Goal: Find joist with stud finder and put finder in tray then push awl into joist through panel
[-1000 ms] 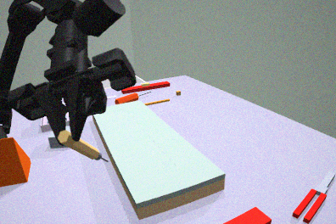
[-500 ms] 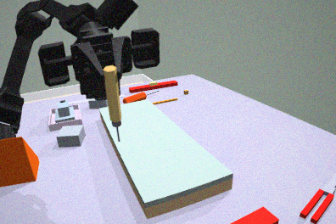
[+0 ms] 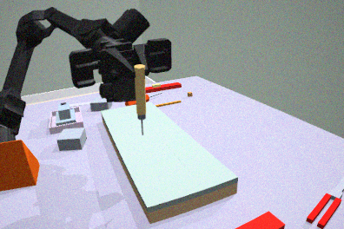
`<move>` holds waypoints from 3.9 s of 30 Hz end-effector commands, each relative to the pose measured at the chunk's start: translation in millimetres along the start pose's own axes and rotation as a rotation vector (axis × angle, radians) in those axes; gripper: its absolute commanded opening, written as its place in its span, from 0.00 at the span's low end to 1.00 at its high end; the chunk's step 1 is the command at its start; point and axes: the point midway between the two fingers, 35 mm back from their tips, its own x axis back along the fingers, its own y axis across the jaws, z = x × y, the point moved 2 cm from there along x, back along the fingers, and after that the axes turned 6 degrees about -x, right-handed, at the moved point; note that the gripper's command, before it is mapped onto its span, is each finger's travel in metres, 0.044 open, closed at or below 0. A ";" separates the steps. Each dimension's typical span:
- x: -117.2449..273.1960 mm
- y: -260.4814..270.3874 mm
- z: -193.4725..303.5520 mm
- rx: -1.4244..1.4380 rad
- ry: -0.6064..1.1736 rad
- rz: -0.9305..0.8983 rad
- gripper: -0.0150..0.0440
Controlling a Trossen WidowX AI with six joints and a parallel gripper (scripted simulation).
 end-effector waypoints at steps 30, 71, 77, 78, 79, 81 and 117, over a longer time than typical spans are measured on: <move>115.5 -50.6 -71.8 0.010 0.127 0.299 0.25; 111.2 -46.4 -111.5 0.010 0.125 0.298 0.25; 110.1 -45.4 -121.4 0.010 0.125 0.298 0.25; 110.0 -45.2 -123.0 0.010 0.125 0.297 0.25; 109.8 -45.0 -124.7 0.010 0.125 0.297 0.25; 109.5 -44.6 -127.9 0.010 0.125 0.298 0.25; 108.0 -42.9 -139.9 0.013 0.127 0.297 0.25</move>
